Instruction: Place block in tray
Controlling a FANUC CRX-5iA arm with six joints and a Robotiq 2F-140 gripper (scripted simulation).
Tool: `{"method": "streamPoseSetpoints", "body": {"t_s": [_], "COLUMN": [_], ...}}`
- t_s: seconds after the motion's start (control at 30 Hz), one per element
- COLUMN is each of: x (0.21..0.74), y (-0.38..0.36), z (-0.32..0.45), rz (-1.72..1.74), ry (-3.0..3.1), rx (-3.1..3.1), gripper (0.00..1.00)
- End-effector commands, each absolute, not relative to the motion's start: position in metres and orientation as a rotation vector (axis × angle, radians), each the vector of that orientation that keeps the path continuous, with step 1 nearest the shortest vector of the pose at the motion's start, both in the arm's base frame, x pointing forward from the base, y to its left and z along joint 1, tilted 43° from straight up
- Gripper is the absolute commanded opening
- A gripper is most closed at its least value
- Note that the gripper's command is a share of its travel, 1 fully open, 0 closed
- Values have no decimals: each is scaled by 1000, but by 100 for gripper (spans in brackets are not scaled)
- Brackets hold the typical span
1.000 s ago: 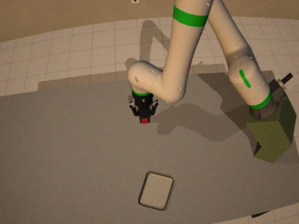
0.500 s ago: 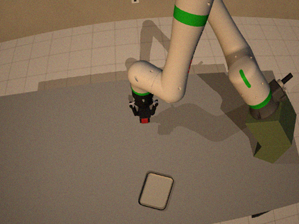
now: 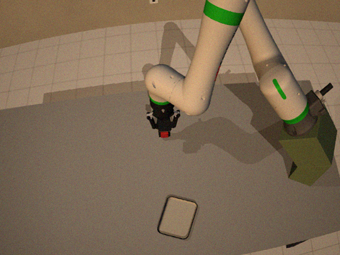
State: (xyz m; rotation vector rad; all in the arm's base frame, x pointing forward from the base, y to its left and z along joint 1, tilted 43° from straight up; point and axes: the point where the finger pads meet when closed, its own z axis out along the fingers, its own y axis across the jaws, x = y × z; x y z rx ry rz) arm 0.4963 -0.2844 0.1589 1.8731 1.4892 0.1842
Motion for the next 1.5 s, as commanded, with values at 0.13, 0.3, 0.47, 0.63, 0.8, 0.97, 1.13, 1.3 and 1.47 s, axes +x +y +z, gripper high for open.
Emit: {"method": "streamPoseSetpoints", "body": {"t_s": [0.13,0.3,0.47,0.63,0.8,0.97,1.13,1.3,1.47], "x": [484,481,479,479,479,479,482,500,518], "y": [-274,-271,-269,-269,-269,-269,-257,-197,-135], "z": [178,182,185,185,185,185,180,156,132], "rz": [184,184,184,184,184,184,183,183,186], "ry": [1490,1490,1490,1490,1490,1490,1491,1491,1489], "rx": [1874,1874,1874,1874,1874,1874,1875,1875,1871], "gripper": [10,10,10,10,10,10,10,10,10]}}
